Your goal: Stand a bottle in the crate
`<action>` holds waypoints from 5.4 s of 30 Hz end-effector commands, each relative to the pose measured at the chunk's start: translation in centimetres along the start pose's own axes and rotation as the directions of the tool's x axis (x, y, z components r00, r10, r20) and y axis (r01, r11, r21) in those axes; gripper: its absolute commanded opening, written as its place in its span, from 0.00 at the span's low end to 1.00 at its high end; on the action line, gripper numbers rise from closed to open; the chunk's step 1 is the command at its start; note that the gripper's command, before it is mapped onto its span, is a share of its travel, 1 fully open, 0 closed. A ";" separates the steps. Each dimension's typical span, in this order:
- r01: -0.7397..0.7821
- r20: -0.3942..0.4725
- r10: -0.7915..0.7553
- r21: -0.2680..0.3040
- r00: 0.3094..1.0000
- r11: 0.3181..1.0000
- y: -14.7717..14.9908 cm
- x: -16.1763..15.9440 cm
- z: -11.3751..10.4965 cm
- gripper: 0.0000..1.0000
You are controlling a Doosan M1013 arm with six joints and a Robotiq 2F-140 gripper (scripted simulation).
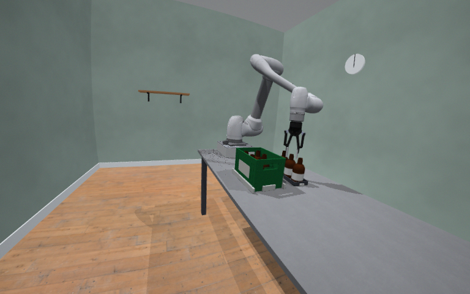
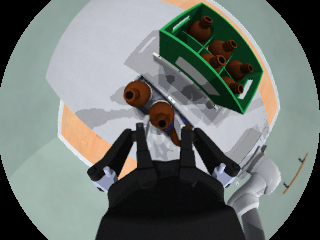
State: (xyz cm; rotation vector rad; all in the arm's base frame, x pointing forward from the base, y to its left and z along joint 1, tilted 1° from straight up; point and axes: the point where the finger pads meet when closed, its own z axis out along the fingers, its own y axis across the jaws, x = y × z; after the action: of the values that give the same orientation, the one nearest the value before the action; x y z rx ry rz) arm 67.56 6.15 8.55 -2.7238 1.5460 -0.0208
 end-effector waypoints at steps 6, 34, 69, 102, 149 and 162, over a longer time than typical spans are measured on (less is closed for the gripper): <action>0.000 0.000 0.000 0.000 1.000 1.000 0.0 0.0 0.0 0.38; 0.000 0.000 0.000 0.000 1.000 1.000 0.0 0.0 0.0 0.00; 0.000 0.000 0.000 0.000 1.000 1.000 0.0 0.0 0.0 0.00; 0.000 0.000 0.000 0.000 1.000 1.000 0.0 0.0 -0.1 0.00; 0.000 0.000 0.000 0.000 1.000 1.000 -0.1 -0.3 -3.9 0.00; 0.000 0.000 0.000 0.000 1.000 1.000 -0.2 -0.3 -4.0 0.00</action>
State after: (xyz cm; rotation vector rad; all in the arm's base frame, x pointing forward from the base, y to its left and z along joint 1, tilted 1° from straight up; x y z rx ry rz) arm 67.45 6.51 12.54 -2.7238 1.5460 -0.0206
